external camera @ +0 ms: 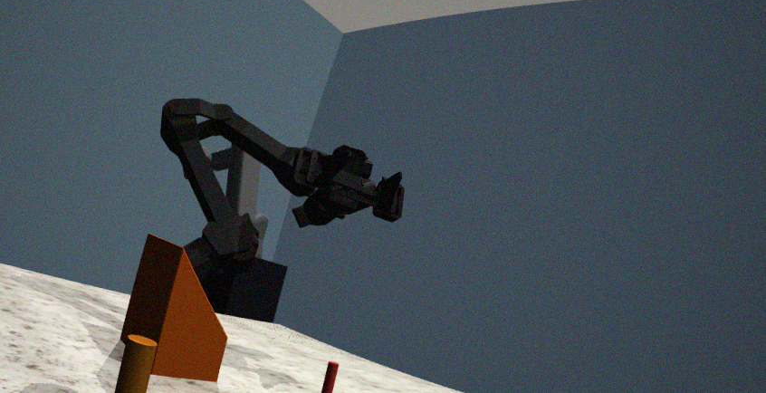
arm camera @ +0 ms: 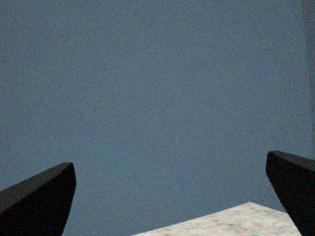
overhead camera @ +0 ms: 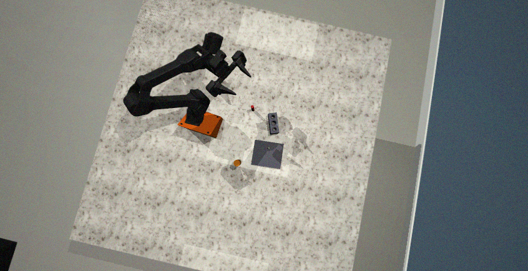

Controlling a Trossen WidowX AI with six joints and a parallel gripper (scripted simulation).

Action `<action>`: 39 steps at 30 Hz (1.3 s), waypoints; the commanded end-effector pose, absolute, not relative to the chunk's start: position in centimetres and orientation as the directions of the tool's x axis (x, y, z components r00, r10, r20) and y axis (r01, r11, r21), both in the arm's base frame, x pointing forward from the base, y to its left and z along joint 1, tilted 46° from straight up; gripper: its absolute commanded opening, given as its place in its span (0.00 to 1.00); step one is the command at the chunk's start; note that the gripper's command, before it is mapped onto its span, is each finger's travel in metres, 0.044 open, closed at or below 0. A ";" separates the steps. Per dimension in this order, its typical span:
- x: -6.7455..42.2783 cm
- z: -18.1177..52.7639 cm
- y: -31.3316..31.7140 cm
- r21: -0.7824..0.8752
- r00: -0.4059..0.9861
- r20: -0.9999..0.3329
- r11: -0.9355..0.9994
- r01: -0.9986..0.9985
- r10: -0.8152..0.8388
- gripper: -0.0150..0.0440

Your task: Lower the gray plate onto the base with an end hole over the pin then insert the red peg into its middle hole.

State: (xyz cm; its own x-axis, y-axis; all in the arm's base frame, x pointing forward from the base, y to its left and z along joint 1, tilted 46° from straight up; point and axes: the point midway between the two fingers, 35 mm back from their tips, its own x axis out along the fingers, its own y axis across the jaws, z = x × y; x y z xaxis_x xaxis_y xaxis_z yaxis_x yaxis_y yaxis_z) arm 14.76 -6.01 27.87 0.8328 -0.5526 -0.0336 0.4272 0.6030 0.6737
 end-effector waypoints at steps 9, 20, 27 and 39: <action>19.3 27.2 -2.1 0.467 0.875 -0.252 0.740 0.484 -0.413 1.00; 25.6 20.5 1.7 0.286 0.598 -0.786 0.765 0.578 -0.158 1.00; 28.7 15.9 1.7 0.287 0.312 -0.946 0.687 0.668 0.093 1.00; 33.3 12.4 0.3 0.330 0.089 -0.754 0.259 0.908 0.651 1.00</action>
